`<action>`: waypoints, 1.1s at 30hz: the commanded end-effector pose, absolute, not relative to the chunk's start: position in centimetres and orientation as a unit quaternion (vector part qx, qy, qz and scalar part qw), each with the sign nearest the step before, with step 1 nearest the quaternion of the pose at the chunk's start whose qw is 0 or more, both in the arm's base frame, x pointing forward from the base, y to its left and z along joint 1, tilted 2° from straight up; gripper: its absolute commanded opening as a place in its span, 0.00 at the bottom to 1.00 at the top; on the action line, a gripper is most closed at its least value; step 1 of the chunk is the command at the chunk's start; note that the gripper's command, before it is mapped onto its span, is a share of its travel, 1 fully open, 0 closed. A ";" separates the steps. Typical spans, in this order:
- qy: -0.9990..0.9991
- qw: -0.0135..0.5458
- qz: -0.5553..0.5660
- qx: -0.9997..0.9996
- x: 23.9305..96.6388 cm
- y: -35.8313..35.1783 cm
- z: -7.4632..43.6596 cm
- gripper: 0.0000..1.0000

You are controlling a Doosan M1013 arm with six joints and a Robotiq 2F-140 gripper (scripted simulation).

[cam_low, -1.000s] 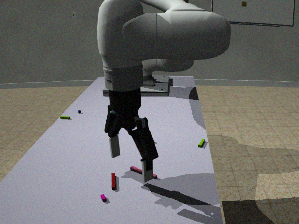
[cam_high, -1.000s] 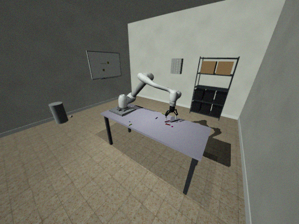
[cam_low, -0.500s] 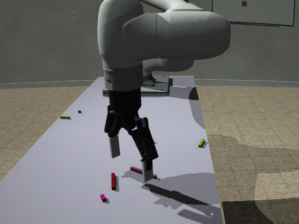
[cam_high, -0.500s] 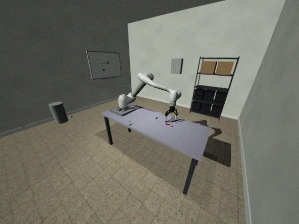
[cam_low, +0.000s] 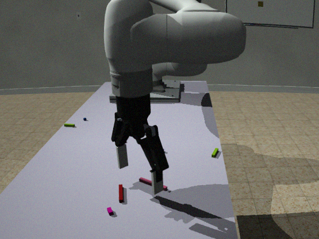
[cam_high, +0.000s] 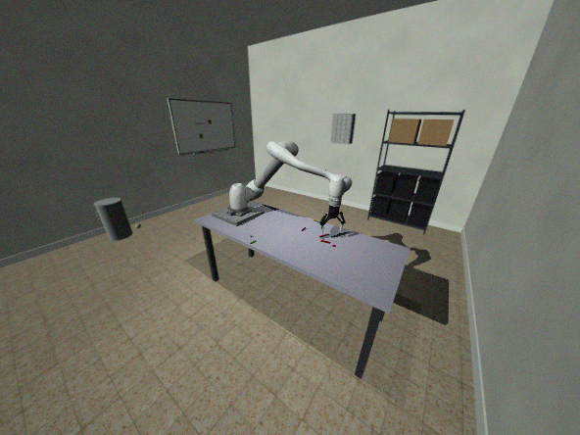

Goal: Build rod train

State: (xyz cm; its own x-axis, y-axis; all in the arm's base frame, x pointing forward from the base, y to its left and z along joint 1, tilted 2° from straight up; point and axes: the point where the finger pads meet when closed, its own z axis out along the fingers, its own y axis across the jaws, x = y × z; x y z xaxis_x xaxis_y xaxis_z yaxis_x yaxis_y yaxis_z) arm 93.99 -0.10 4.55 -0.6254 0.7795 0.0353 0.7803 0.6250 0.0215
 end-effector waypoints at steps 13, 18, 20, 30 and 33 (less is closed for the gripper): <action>-0.901 0.011 -0.017 -0.433 94.0 -0.1 4.6 1.00; -0.901 0.011 -0.017 -0.433 94.0 -0.1 4.6 1.00; -0.901 0.011 -0.017 -0.433 94.0 -0.1 4.6 1.00; -0.901 0.011 -0.017 -0.432 94.0 -0.1 4.6 1.00; -0.909 0.011 -0.018 -0.416 93.7 -0.1 4.6 1.00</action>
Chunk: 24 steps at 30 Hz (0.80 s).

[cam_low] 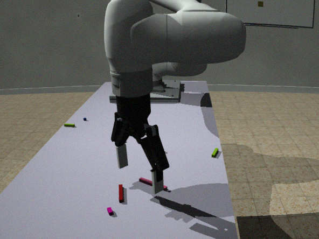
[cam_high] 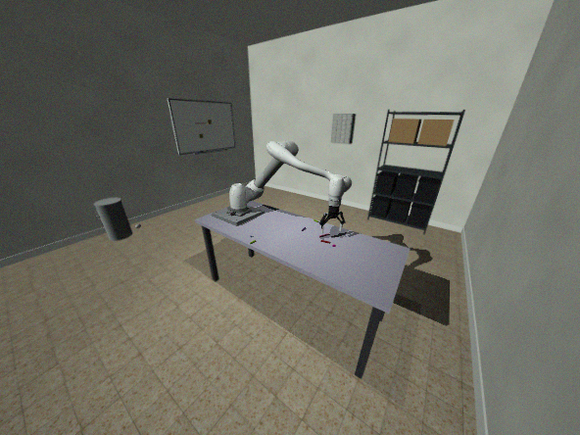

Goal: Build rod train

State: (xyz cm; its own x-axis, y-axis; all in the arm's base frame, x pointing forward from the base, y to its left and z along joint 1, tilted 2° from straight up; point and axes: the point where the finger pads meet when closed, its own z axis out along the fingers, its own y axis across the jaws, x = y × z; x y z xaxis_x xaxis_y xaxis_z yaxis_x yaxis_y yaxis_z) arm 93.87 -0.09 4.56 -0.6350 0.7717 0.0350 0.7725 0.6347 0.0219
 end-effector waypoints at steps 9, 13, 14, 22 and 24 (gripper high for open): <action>-0.971 0.007 -0.019 -0.238 90.1 0.4 4.8 1.00; -0.987 0.006 -0.020 -0.161 88.6 0.6 4.8 1.00; -0.990 0.005 -0.020 -0.140 88.2 0.6 4.9 1.00; -0.999 0.002 -0.021 0.029 84.8 1.0 4.9 1.00; -0.999 0.002 -0.021 0.029 84.8 1.0 4.9 1.00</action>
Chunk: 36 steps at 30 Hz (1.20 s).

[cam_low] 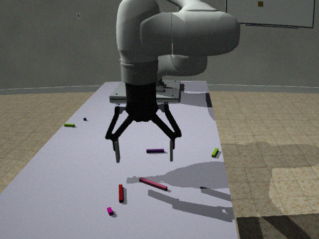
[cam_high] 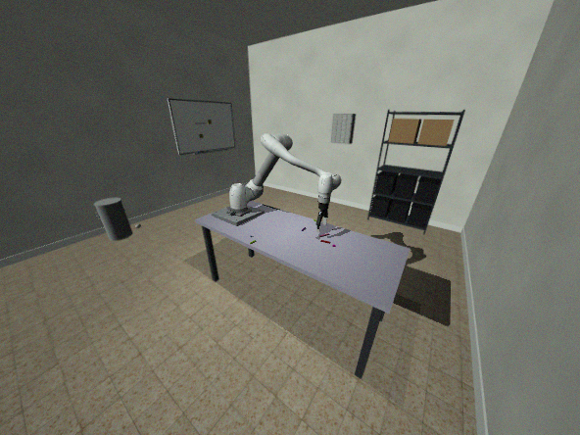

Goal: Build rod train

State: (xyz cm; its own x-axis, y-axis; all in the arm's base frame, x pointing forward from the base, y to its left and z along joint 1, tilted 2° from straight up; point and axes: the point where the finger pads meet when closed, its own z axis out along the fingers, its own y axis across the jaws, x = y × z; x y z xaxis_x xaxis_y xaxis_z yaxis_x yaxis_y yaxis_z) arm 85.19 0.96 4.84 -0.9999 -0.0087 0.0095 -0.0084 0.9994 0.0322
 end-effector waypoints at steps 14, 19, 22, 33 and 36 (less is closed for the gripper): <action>-0.946 -0.004 -0.020 0.324 78.3 1.7 4.7 1.00; -0.943 -0.004 -0.020 0.331 78.1 1.7 4.7 1.00; -0.943 -0.004 -0.020 0.331 78.1 1.7 4.7 1.00; -0.943 -0.004 -0.020 0.331 78.1 1.7 4.7 1.00; -0.943 -0.004 -0.020 0.331 78.1 1.7 4.7 1.00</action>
